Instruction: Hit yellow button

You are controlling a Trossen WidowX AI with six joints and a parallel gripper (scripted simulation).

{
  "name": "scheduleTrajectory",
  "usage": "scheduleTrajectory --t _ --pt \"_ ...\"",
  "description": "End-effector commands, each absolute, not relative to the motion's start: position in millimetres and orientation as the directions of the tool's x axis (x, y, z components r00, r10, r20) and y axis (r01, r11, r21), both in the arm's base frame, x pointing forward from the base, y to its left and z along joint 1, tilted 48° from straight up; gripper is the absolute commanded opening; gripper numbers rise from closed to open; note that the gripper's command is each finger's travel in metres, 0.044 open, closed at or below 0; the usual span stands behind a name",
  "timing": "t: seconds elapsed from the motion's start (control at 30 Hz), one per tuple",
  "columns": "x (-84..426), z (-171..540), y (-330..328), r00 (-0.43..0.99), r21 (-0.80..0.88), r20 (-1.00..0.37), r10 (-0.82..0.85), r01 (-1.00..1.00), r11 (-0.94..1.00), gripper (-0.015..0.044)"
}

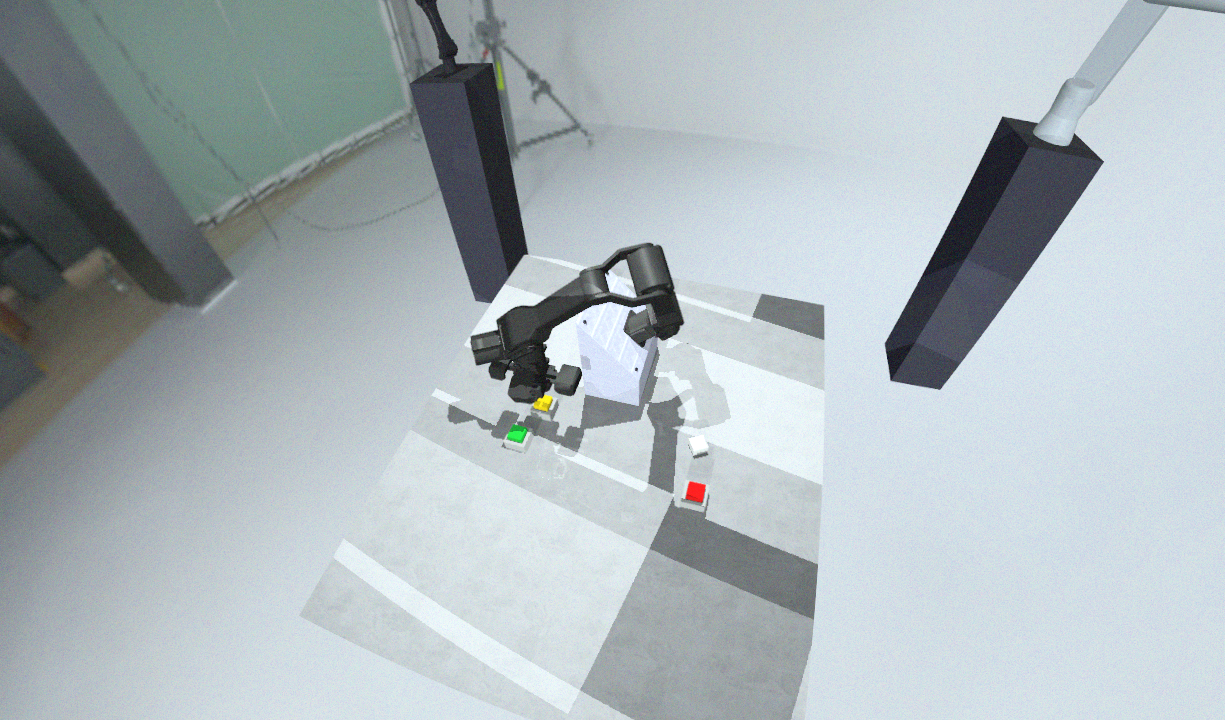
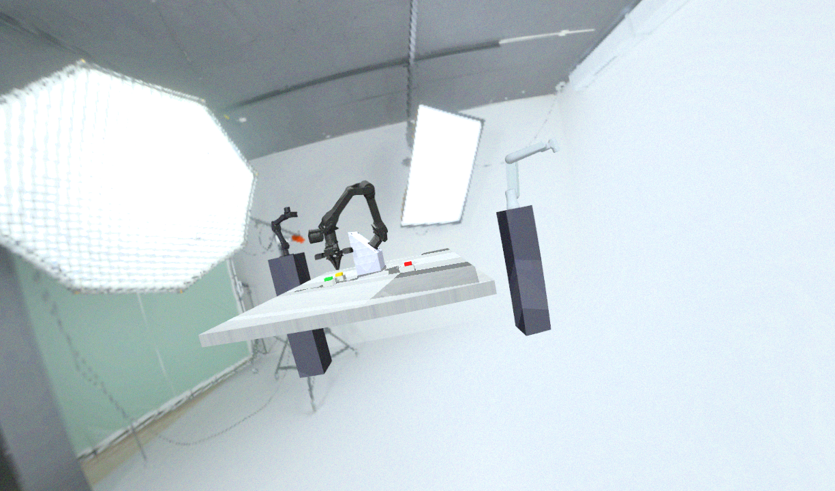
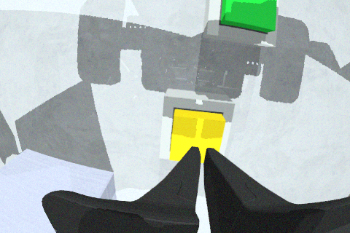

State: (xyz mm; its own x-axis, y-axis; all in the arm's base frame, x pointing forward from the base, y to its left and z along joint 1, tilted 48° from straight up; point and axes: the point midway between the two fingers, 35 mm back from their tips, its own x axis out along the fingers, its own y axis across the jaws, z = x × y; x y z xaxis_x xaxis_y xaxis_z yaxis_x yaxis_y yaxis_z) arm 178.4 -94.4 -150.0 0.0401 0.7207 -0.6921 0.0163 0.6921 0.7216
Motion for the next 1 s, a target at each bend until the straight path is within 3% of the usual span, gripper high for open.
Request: scheduleTrajectory --t 0.0,0.97 --pt "178.1 -154.8 -87.7 0.041 0.725 -0.689 0.724 0.022 0.688 0.0020" --pt "178.3 -164.9 -76.3 0.041 0.726 -0.688 0.725 0.022 0.687 0.0020"
